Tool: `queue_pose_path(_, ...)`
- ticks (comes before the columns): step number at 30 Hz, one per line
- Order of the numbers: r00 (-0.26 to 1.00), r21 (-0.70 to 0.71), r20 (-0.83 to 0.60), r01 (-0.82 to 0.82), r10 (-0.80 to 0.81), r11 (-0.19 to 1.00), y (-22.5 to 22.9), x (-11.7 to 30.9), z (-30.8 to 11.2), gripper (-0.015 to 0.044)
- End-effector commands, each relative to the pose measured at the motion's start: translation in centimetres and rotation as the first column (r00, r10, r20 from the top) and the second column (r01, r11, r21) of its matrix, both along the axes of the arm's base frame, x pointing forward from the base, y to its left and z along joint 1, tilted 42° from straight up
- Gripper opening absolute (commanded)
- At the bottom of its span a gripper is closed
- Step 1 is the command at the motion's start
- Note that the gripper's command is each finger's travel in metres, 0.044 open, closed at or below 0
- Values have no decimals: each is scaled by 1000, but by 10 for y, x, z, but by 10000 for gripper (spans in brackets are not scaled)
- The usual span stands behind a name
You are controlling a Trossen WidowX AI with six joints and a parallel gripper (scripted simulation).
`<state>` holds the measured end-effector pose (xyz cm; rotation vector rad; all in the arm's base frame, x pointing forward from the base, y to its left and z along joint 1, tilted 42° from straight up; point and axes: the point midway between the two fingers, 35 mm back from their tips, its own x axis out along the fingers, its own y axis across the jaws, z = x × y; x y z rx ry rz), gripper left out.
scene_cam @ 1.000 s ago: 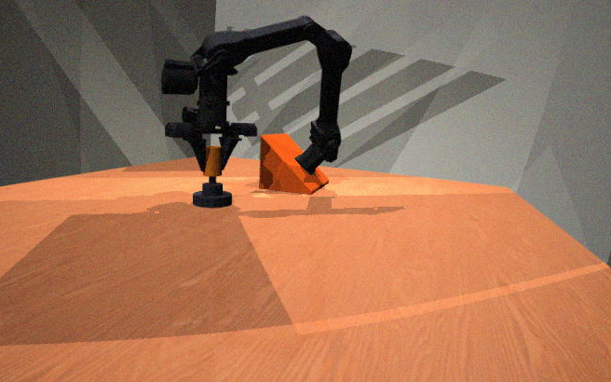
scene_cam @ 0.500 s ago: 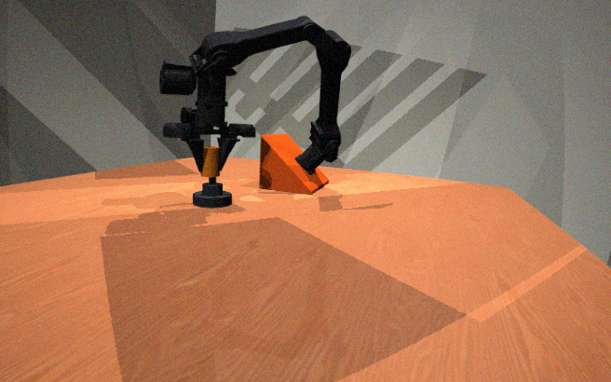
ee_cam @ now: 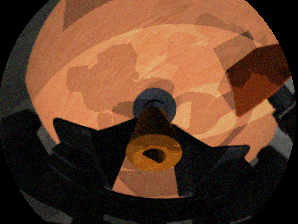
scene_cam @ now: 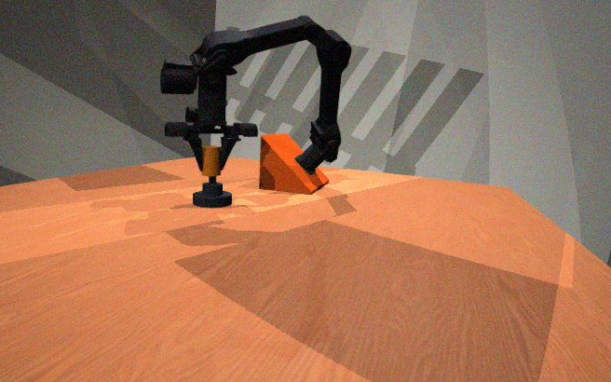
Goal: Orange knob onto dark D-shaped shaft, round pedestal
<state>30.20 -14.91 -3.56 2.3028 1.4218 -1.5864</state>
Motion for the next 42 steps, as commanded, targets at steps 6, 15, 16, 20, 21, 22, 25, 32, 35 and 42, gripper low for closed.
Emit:
queue_pose_path(6,999,-3,-20,31,-31,1000,2,-3,2,0)
queue_pose_path(15,999,-3,-18,28,-28,1000,7,-2,-4,0)
queue_pose_path(16,999,-3,-17,28,-28,1000,8,-2,-5,0)
queue_pose_path(20,1000,-3,-16,26,-27,1000,11,-2,-9,0)
queue_pose_path(21,1000,-3,-16,26,-27,1000,11,-2,-10,0)
queue_pose_path(22,1000,-3,-16,26,-27,1000,12,-2,-10,0)
queue_pose_path(25,1000,-3,-16,26,-27,1000,13,-2,-13,0)
queue_pose_path(32,1000,-5,-12,18,-18,1000,15,-1,-13,0)
queue_pose_path(35,1000,-5,-12,18,-18,1000,15,-1,-13,0)
queue_pose_path(42,1000,-5,-12,18,-18,1000,15,-1,-13,157)
